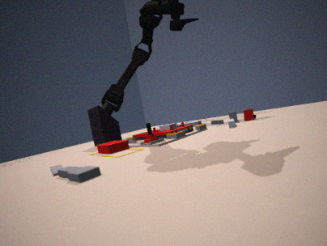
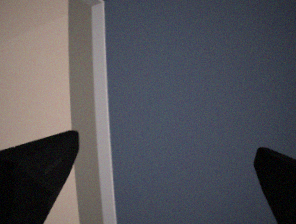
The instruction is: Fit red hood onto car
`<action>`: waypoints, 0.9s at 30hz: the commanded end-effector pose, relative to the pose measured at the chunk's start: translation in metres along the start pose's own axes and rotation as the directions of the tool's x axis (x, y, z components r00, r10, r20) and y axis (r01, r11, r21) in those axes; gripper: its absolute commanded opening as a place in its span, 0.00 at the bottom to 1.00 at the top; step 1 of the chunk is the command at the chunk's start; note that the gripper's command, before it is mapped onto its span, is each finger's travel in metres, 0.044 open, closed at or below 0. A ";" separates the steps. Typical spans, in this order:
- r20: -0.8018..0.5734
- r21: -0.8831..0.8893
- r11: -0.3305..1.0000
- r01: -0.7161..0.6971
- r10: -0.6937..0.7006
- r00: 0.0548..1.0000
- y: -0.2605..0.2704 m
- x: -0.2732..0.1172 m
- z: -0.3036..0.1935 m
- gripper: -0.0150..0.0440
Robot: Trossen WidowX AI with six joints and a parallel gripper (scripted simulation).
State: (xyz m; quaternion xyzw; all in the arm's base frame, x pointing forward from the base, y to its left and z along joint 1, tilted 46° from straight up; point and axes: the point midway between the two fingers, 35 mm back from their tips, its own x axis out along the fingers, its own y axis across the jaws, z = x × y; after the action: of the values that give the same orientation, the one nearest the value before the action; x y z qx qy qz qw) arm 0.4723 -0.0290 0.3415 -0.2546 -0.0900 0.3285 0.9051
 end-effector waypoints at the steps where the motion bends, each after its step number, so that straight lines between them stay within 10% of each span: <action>1: -0.103 0.136 0.991 -0.010 0.024 0.994 0.012 0.003 -0.051 1.00; 27: -0.482 0.853 0.487 0.187 0.600 0.639 0.215 -0.072 -0.291 1.00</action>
State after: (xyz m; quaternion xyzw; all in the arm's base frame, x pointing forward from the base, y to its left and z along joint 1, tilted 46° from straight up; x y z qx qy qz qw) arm 0.4206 -0.0554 0.0096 0.0710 0.4342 0.3143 0.8412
